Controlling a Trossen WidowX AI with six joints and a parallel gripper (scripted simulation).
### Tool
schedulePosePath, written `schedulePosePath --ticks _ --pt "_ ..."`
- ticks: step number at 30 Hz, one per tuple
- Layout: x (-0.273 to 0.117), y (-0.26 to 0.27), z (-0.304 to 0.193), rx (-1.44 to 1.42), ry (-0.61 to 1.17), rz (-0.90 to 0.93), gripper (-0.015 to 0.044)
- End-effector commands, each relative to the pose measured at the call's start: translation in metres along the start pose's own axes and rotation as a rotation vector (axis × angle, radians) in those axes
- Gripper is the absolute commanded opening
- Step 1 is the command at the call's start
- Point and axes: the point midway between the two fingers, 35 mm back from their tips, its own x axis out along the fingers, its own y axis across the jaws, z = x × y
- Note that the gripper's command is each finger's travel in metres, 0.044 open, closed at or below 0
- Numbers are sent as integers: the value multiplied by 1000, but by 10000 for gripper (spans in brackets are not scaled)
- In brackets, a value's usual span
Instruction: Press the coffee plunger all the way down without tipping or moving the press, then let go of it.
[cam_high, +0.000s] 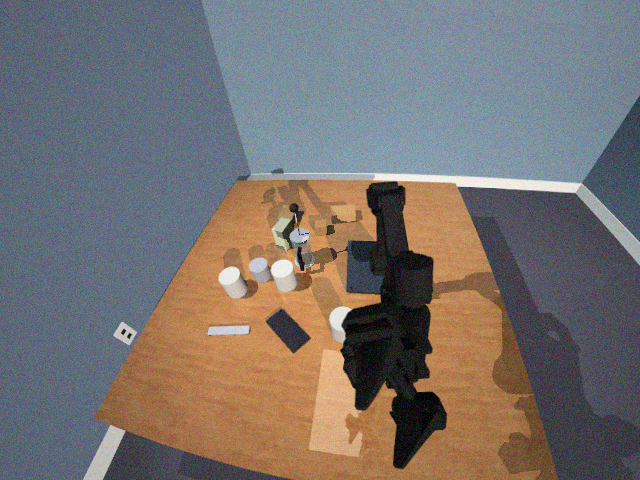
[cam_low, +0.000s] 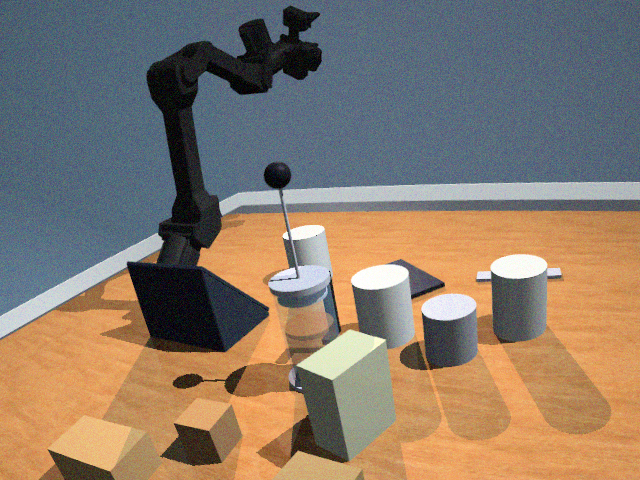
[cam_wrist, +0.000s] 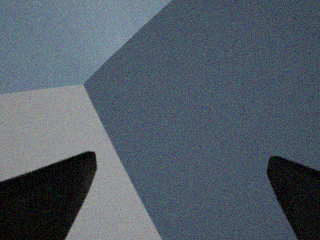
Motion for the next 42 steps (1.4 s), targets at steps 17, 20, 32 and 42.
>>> schedulePosePath --ticks 17,20,32,42 --pt "-17 -56 206 -1395 -266 -557 440" --pt "-28 -41 237 -1502 -319 -633 440" --pt "-127 73 366 -1875 -621 -1229 440" --pt "-260 188 389 -1804 -808 -1699 440"
